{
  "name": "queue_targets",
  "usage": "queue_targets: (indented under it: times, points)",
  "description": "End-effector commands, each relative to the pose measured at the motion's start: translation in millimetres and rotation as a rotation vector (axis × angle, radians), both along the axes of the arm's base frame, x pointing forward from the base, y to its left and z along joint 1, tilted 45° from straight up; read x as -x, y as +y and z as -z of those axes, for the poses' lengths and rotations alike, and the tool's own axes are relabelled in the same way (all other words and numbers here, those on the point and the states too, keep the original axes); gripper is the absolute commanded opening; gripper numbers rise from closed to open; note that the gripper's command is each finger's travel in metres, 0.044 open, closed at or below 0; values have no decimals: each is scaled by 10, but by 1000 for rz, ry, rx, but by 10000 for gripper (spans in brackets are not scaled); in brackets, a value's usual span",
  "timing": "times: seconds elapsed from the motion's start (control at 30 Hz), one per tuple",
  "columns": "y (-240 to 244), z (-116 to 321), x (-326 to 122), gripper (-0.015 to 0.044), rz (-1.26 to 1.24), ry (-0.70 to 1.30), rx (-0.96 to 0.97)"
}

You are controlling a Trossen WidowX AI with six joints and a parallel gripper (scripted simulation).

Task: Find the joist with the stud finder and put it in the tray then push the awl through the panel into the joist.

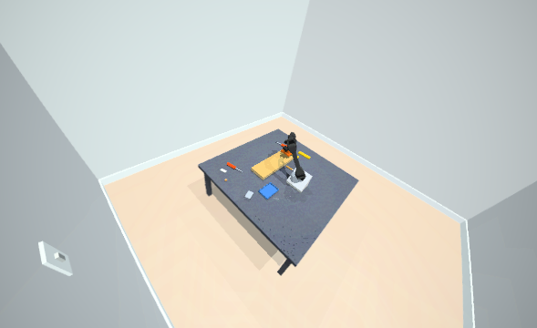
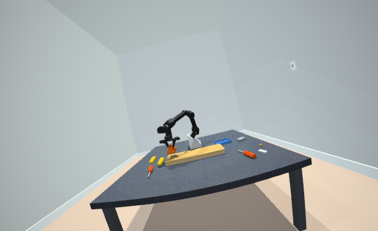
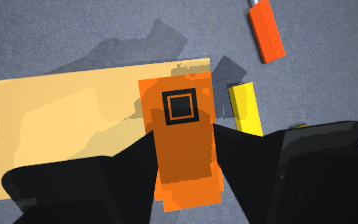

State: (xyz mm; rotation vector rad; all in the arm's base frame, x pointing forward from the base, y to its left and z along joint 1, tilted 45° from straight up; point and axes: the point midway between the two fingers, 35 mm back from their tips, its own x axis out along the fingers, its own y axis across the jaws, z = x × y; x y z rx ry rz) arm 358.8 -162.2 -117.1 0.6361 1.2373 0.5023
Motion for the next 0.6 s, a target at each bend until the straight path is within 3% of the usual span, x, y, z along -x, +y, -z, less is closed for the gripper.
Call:
queue_targets:
  times: [0.0, 0.57]
  points:
    - [29, 40, -5, 0, 10, -3, -5]
    - [211, 225, 3, 0, 9, -3, -6]
